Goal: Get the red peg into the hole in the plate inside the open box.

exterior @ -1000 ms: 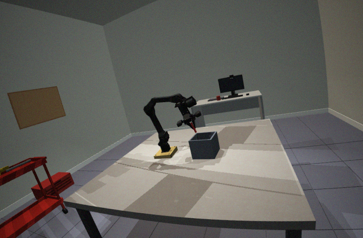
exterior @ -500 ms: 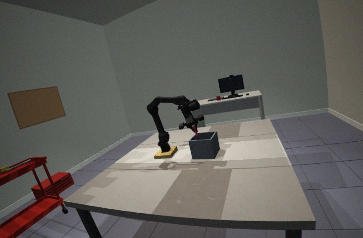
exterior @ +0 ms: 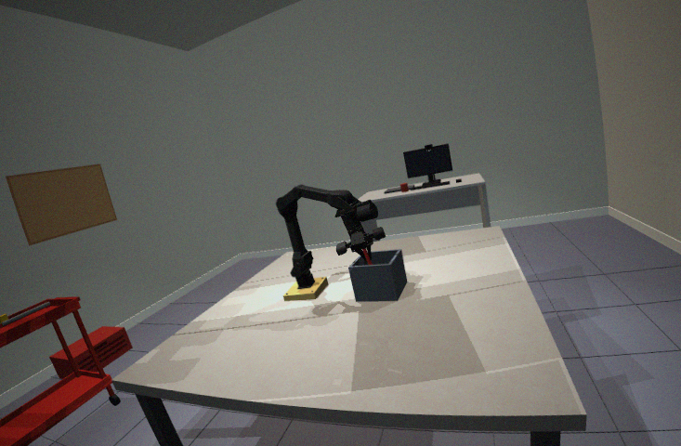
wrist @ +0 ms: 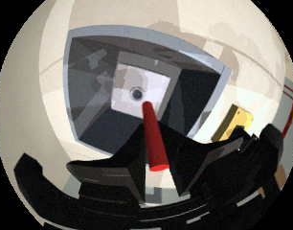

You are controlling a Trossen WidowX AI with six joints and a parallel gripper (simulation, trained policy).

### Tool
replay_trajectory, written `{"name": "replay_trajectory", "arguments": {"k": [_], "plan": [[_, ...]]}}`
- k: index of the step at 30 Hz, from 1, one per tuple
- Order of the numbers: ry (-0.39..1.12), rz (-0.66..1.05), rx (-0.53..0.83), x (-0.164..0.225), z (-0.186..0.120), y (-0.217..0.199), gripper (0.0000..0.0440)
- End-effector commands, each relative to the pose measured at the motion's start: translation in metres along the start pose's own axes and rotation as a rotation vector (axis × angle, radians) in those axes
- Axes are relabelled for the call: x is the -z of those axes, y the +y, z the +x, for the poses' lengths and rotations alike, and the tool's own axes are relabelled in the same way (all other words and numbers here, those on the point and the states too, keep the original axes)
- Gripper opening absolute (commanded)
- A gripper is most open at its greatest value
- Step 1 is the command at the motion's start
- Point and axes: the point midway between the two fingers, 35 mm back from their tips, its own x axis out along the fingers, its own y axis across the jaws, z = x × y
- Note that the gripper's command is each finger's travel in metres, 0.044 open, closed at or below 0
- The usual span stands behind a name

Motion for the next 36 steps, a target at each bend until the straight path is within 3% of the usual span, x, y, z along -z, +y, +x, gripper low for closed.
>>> {"name": "replay_trajectory", "arguments": {"k": [1,19,26,36], "plan": [[0.019,-0.011,0.011,-0.002,0.013,0.002,0.0],[0.045,-0.094,0.03,-0.006,0.056,0.011,0.0002],[0.055,-0.114,0.07,-0.008,0.067,0.006,0.0142],[0.111,-0.092,0.067,-0.017,0.057,0.009,0.0144]]}}
